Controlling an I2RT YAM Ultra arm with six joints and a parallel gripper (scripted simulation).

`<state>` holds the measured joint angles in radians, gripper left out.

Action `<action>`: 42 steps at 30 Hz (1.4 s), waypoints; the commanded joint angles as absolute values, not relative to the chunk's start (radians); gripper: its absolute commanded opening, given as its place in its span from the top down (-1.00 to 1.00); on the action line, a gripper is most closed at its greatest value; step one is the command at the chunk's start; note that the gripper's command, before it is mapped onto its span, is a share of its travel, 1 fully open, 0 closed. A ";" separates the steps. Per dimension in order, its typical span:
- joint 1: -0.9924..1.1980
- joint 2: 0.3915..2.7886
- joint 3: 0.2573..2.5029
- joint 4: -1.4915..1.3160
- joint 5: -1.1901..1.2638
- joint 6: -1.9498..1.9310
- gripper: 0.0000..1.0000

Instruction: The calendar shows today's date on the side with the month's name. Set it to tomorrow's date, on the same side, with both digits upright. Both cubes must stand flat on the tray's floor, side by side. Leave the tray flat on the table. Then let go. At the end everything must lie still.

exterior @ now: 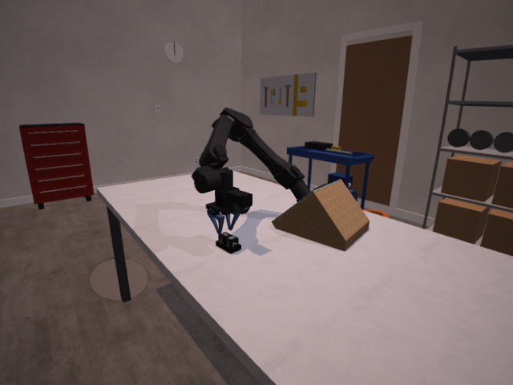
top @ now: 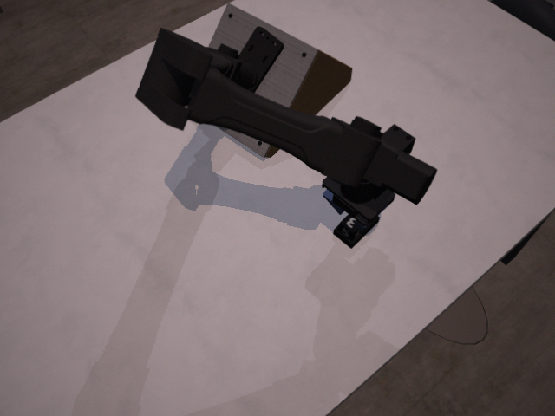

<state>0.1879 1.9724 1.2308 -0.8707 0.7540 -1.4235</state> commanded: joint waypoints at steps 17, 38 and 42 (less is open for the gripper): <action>0.195 1.969 1.233 -0.870 0.753 -1.423 0.07; 0.194 1.969 1.231 -0.867 0.753 -1.424 0.07; 0.188 1.971 1.225 -0.853 0.754 -1.433 0.07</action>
